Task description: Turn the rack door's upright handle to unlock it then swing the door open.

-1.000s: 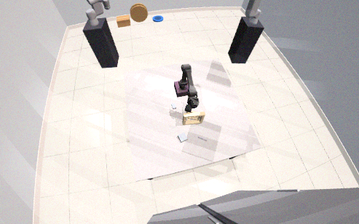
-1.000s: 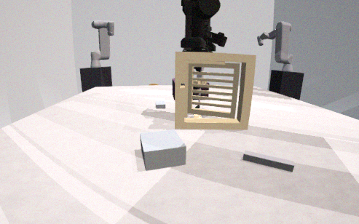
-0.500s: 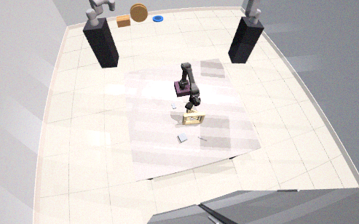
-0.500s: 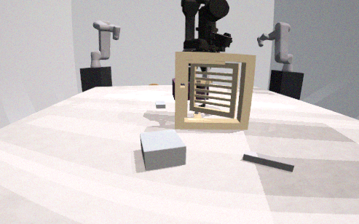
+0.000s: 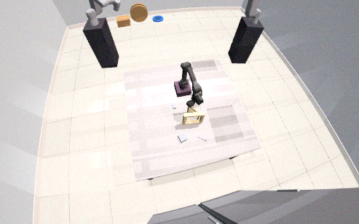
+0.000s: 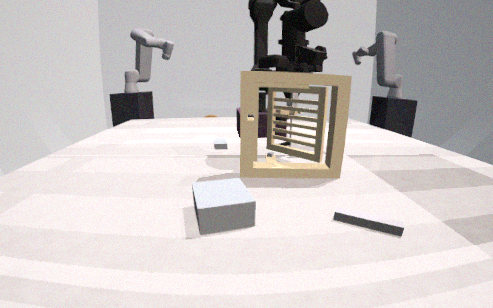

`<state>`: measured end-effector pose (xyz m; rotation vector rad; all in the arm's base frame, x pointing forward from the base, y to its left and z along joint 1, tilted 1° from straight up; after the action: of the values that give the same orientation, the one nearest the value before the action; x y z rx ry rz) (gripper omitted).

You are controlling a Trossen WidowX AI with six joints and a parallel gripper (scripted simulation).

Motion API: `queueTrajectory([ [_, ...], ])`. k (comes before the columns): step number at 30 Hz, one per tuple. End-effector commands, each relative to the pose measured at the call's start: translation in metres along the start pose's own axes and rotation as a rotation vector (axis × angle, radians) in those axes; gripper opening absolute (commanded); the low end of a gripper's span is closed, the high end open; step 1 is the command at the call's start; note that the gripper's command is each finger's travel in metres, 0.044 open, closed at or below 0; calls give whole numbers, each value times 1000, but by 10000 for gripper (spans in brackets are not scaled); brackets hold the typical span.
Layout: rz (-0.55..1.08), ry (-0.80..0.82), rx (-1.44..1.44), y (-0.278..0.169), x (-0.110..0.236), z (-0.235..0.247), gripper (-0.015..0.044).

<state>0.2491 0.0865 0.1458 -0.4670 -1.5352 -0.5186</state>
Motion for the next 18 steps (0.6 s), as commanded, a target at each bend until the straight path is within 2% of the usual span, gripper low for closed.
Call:
queueTrajectory([
  [1,-3,-18,-98,2,0,1,24],
  [18,-7,-15,-338,21,0,27,24],
])
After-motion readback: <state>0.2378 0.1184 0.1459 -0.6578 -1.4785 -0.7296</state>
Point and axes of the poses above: the point midway between the two fingers, 35 mm back from their tips, its own x axis back along the fingers, its own z axis across the jaws, y = z × x, the point moved 4 cm from there along x, back along the fingers, and after that the axes turned 10 degrees about x, right-handed, at the moved point
